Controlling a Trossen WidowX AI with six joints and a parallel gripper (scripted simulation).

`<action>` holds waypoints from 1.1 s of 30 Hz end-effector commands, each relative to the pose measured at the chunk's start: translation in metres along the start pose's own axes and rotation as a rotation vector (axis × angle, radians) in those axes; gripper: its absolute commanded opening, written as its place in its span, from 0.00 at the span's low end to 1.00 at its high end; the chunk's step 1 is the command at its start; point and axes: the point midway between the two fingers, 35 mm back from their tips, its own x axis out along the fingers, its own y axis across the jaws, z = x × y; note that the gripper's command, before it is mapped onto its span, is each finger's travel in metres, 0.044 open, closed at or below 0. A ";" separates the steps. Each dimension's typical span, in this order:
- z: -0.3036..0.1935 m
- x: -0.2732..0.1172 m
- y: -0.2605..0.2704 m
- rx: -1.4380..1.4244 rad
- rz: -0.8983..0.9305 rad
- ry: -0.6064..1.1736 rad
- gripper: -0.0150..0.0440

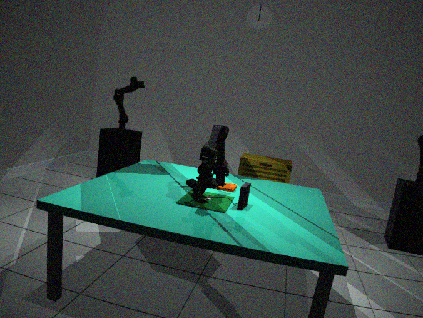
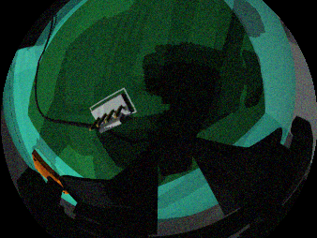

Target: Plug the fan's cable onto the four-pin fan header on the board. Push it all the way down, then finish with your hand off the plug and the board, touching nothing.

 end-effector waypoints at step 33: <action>0.005 -0.070 -0.023 0.001 -0.004 -0.172 0.25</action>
